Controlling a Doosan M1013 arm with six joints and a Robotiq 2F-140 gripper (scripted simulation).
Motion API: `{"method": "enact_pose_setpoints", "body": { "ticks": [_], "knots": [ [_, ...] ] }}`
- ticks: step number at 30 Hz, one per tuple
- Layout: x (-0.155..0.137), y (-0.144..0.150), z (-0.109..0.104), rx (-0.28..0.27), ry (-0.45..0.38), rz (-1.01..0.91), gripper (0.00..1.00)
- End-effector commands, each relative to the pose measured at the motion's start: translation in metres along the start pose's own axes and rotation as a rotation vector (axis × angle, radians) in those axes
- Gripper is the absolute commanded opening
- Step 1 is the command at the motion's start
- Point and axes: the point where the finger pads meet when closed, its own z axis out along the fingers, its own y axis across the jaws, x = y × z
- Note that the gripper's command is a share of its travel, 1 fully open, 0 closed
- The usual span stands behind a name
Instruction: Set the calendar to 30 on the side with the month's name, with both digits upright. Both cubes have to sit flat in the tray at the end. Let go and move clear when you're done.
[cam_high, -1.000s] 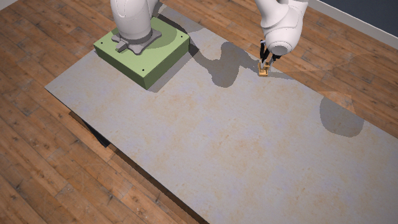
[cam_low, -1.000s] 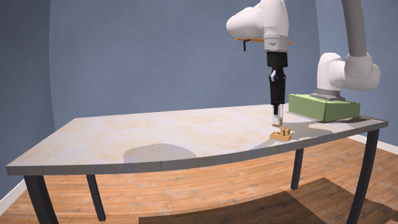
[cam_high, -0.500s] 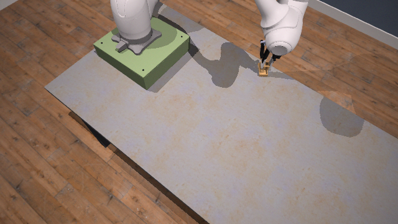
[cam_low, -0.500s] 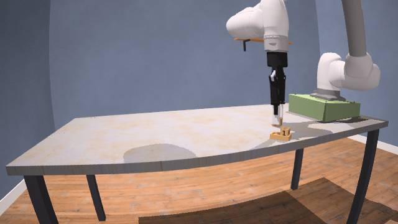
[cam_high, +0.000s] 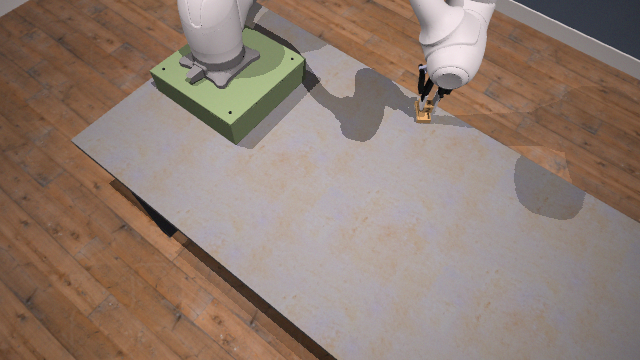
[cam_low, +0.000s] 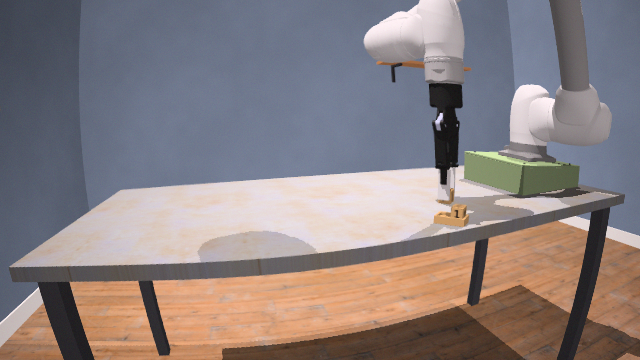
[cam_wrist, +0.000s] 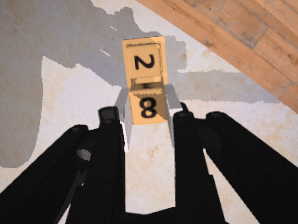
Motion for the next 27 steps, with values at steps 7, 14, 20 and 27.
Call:
{"method": "enact_pose_setpoints", "body": {
  "ticks": [7,14,20,27],
  "knots": [
    [0.0,0.0,-0.0001,0.0,0.0,0.0,0.24],
    [0.0,0.0,0.0014,0.0,0.0,0.0,0.24],
    [0.0,0.0,0.0036,0.0,0.0,0.0,0.24],
    [0.0,0.0,0.0092,0.0,0.0,0.0,0.24]
  ]
}}
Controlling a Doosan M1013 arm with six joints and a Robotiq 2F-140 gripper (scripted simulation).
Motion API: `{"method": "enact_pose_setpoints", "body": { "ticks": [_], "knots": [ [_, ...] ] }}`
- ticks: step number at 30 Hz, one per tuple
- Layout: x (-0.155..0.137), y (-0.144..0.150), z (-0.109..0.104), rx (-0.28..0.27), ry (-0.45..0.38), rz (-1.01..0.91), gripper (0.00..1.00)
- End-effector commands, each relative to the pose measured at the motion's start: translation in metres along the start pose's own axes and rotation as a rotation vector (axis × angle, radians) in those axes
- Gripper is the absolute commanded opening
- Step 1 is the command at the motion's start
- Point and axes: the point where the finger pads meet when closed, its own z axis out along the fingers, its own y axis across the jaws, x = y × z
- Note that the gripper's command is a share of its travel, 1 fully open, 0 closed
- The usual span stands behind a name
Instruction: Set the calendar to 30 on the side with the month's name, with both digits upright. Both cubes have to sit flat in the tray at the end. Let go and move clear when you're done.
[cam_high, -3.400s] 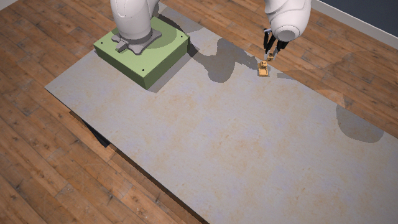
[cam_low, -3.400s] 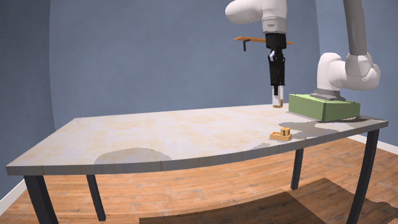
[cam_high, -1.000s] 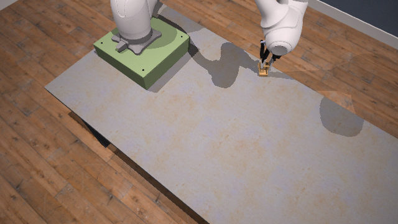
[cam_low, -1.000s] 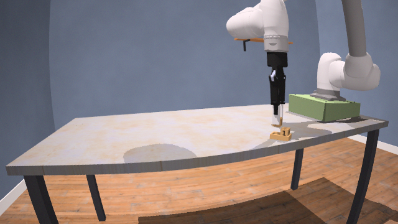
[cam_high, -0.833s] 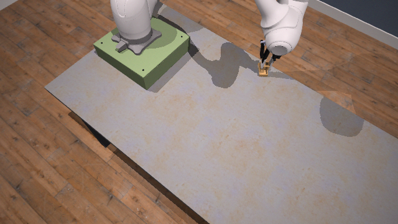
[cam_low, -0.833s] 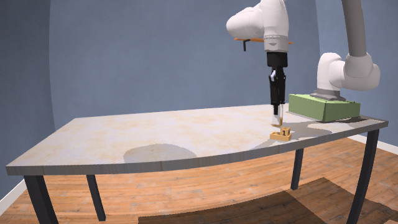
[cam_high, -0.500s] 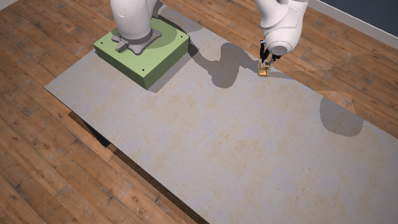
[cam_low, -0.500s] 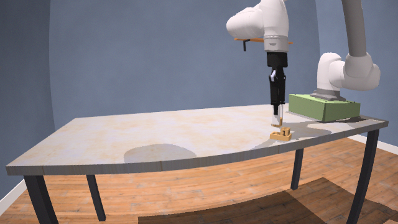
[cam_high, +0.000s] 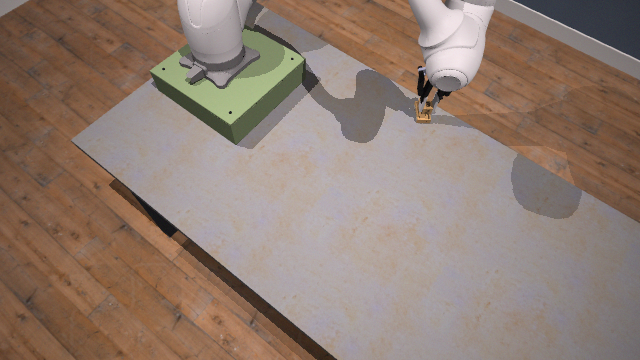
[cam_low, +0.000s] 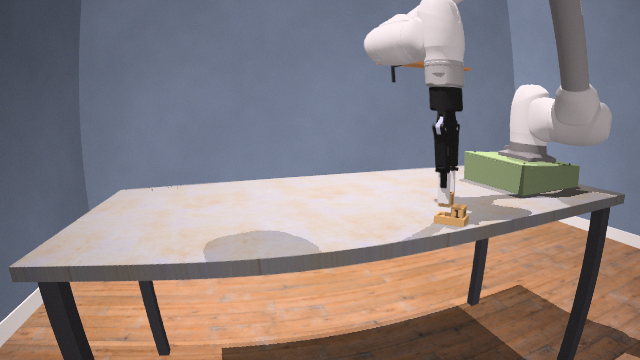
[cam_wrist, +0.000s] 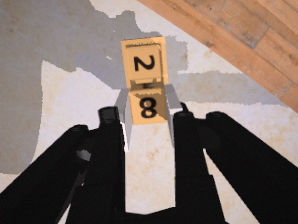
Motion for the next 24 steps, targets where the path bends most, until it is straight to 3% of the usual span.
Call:
{"method": "enact_pose_setpoints", "body": {
  "ticks": [1,24],
  "knots": [
    [0.0,0.0,0.003,0.0,0.0,0.0,0.24],
    [0.0,0.0,0.016,0.0,0.0,0.0,0.24]
  ]
}}
